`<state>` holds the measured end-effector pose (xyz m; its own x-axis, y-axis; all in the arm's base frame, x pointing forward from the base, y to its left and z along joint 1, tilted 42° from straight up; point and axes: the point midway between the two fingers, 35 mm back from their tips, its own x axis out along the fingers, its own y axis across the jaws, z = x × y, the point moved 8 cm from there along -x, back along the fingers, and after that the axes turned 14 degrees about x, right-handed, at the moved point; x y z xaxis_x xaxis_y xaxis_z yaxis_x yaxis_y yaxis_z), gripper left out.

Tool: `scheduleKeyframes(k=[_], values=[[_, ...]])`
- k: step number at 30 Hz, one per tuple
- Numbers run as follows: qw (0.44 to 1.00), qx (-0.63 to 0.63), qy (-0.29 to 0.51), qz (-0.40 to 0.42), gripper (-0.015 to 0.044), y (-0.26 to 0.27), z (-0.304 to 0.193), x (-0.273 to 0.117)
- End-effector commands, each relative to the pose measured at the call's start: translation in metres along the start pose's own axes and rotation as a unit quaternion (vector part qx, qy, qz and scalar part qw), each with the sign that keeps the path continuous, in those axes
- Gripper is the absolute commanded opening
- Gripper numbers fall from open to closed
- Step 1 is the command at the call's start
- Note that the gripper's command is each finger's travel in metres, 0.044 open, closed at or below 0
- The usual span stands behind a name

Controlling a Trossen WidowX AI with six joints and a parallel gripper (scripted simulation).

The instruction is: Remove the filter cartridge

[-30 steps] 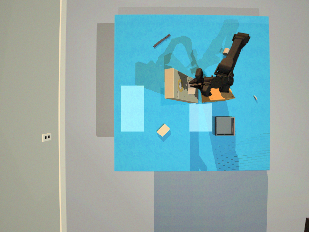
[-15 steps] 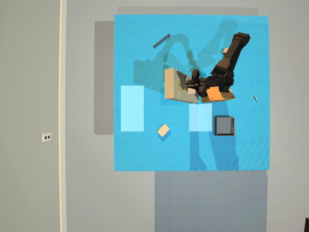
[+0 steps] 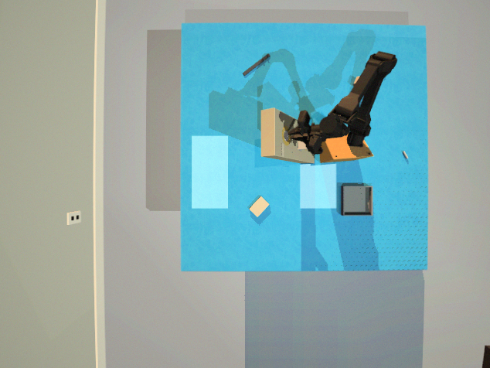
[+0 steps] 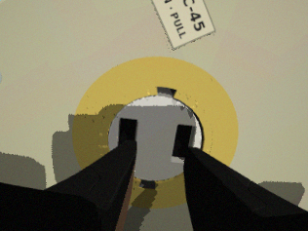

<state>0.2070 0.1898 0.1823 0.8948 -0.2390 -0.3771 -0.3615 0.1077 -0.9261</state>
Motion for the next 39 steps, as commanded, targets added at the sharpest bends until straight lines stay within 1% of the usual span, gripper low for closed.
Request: scheduleKeyframes(k=[1,39], values=[[1.0,-0.005,0.0,0.0,0.0104,0.0012,-0.0015,0.0059],[1.0,-0.005,-0.001,-0.002,0.0104,0.0006,-0.0013,0.0127]])
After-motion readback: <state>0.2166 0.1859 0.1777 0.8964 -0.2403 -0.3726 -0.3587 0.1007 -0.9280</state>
